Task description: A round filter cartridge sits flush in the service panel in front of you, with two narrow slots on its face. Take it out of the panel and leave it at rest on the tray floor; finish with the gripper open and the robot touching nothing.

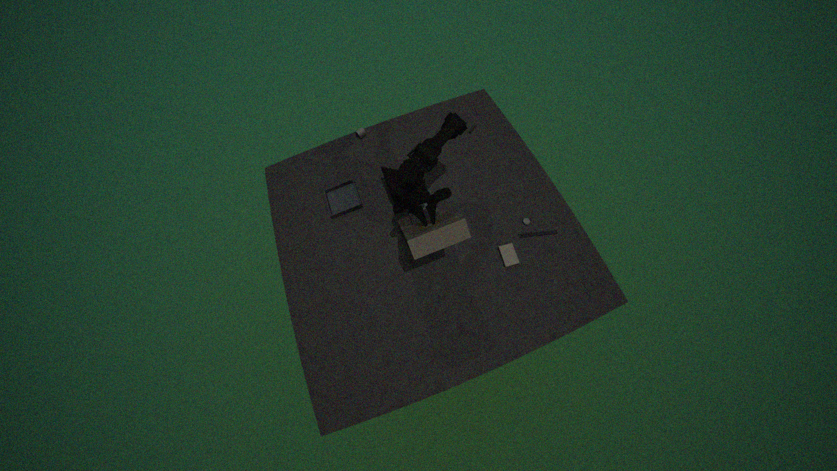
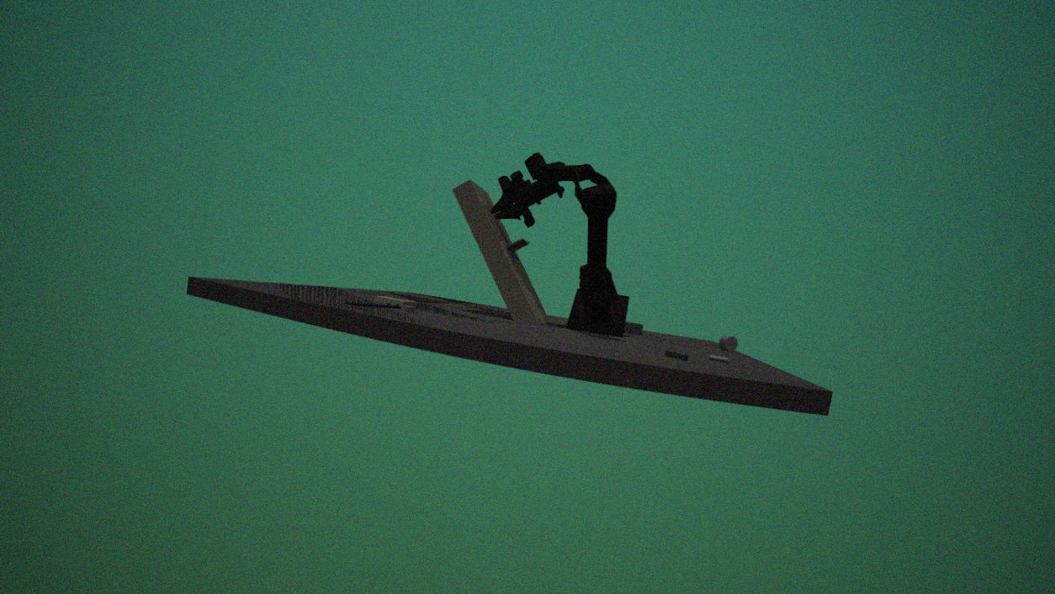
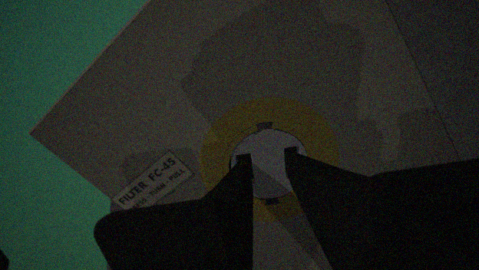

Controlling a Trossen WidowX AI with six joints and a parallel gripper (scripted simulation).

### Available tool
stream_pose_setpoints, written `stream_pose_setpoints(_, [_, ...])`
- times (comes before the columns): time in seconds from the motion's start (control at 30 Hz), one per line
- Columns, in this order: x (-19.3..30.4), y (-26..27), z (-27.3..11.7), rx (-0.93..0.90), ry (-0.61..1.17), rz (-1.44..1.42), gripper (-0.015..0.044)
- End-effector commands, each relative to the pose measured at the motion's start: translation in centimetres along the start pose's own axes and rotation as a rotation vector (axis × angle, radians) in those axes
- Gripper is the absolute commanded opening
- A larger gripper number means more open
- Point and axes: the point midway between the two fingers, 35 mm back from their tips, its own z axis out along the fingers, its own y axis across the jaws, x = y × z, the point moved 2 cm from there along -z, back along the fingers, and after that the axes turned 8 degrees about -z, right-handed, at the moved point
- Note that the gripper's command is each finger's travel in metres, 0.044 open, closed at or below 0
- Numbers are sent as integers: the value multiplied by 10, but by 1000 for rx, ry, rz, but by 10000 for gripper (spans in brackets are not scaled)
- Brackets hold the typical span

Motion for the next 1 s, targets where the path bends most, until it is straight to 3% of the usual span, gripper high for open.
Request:
stream_pose_setpoints(0.0, [0, -1, 3, 4, -1, 7, 106])
stream_pose_setpoints(0.8, [0, -1, 9, 3, -1, 6, 106])
stream_pose_setpoints(0.97, [0, -1, 4, -3, -6, 11, 72])
